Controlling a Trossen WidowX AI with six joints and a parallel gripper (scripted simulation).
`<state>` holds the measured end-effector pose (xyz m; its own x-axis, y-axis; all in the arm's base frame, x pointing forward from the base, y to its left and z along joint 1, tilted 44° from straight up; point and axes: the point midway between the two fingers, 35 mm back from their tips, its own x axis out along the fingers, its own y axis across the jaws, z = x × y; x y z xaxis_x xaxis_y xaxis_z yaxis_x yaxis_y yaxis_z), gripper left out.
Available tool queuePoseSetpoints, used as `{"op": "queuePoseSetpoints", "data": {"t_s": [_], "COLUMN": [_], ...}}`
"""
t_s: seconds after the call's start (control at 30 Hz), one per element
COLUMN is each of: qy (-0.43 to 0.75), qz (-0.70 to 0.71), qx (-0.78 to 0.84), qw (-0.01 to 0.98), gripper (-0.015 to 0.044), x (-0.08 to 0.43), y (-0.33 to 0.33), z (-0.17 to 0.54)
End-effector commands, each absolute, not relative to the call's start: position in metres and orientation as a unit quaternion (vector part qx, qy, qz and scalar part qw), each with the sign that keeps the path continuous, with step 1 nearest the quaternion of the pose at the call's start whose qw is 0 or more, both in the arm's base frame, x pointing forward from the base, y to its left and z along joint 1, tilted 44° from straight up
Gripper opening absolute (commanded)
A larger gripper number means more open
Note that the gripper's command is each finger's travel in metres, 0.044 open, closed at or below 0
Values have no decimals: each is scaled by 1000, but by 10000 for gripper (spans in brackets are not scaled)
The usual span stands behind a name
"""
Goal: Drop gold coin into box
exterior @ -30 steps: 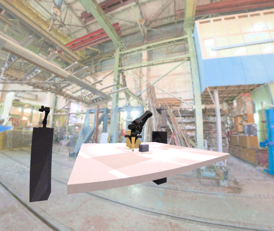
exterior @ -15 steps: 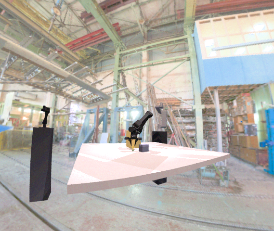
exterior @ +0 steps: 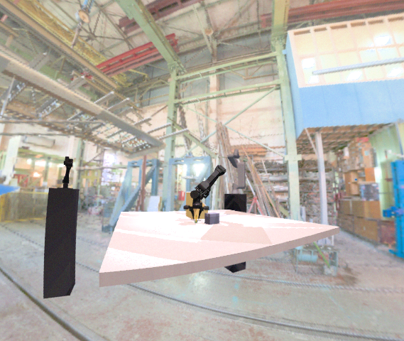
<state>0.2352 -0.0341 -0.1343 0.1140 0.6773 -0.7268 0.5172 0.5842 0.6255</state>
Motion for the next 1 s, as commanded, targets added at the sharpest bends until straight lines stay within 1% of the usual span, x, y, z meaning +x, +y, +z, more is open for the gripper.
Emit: {"op": "queuePoseSetpoints", "data": {"t_s": [0.0, 0.17, 0.37, 0.7, 0.97], "qy": [663, 663, 663, 663, 663], "qz": [67, 67, 67, 67, 66], "qx": [456, 456, 456, 456, 455], "qw": [590, 590, 590, 590, 590], "gripper": [161, 161, 3, 0, 0], "x": [233, 233, 233, 233, 233], "y": [-28, -24, -24, -24, -37], "z": [-139, -142, -142, -142, -131]}}
